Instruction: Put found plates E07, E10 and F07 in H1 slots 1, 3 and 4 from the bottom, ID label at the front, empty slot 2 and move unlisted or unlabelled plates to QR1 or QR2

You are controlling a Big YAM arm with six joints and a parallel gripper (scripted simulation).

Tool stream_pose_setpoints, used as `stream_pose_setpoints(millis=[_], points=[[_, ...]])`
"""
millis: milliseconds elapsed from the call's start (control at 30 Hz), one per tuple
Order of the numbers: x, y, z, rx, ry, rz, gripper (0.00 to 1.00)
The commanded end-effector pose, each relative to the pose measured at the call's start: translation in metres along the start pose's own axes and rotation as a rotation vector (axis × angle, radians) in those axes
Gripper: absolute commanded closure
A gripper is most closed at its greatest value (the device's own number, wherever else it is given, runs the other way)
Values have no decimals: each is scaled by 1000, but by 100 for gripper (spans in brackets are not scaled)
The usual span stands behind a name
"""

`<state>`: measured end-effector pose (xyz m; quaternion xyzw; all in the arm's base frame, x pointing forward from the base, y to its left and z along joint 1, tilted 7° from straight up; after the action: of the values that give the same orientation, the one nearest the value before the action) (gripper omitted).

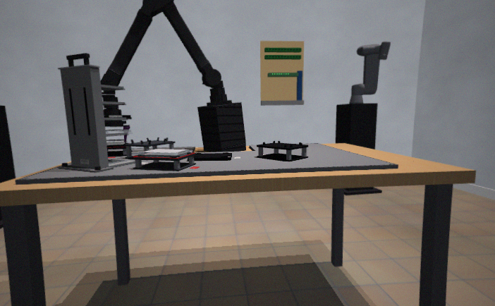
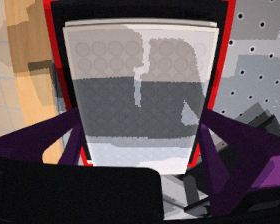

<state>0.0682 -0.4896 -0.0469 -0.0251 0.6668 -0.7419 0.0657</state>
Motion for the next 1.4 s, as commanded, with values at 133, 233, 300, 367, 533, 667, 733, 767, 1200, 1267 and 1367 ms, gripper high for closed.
stream_pose_setpoints(millis=[133,233,300,367,533,667,733,767,1200,1267,1367], points=[[-5,-9,25,62,0,-4,14],[-5,0,22,47,0,-4,14],[-5,3,18,40,0,-4,14],[-4,5,18,39,1,-4,14],[-1,-1,15,38,0,-3,0],[-1,-1,15,38,0,-3,0],[-1,-1,15,38,0,-3,0],[-1,-1,15,38,0,-3,0],[-1,-27,7,29,2,-5,0],[0,-26,12,28,2,-5,0],[2,-43,11,38,2,-5,0]])
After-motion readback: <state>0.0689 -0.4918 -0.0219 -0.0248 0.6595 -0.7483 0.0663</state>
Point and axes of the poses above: the point where the finger pads meet when closed, its own y axis out along the fingers, its own z axis across the jaws, x = y × z, the point moved 6 cm from there along -y, back along the fingers, and after that the axes turned 2 degrees about -y, right-handed, at the moved point
